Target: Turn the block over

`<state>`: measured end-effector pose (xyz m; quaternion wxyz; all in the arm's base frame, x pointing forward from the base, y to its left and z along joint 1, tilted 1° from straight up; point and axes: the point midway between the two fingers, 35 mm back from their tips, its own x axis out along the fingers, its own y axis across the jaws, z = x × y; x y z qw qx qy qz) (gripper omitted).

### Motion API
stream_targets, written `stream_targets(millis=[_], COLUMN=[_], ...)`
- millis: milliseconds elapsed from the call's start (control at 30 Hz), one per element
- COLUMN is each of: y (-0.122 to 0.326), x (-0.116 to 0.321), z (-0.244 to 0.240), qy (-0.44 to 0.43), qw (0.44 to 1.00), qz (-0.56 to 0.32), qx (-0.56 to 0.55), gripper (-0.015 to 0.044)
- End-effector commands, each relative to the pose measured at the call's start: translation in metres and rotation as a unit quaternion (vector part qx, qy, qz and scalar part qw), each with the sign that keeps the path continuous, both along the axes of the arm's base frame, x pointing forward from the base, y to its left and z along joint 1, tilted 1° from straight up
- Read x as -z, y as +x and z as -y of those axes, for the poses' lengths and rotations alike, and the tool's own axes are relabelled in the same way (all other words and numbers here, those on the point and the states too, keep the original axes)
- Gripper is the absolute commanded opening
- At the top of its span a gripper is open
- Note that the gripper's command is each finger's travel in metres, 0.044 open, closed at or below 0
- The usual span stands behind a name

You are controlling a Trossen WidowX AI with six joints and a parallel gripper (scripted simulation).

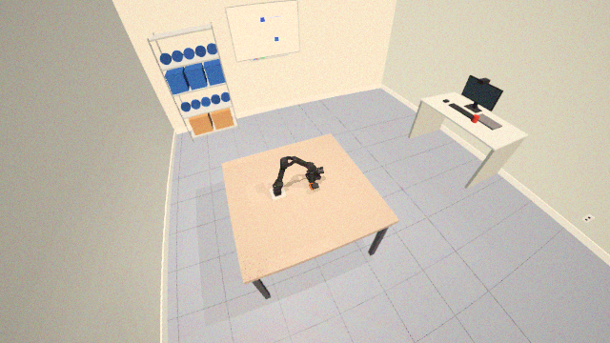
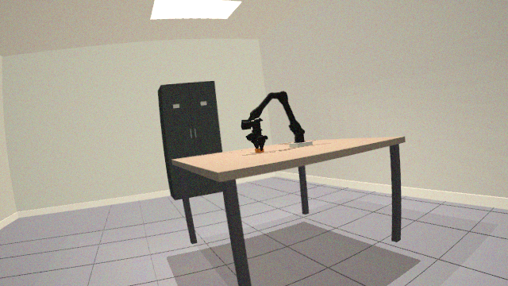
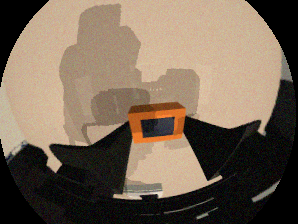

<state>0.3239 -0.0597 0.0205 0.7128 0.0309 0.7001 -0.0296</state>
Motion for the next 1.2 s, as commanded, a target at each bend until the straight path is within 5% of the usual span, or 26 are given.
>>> stream_targets(millis=[0, 267, 467, 1167], y=[-0.001, -0.001, -0.001, 0.001], x=[0.001, 0.001, -0.028, -0.021], z=[0.0, 0.0, 0.0, 0.001], qy=[-0.001, -0.001, -0.001, -0.01], qw=[1.0, 1.0, 1.0, 0.991], qz=[-0.001, -0.001, -0.001, 0.133], qx=[-0.003, -0.003, -0.003, 0.001], gripper=[0.0196, 0.0143, 0.0, 0.0])
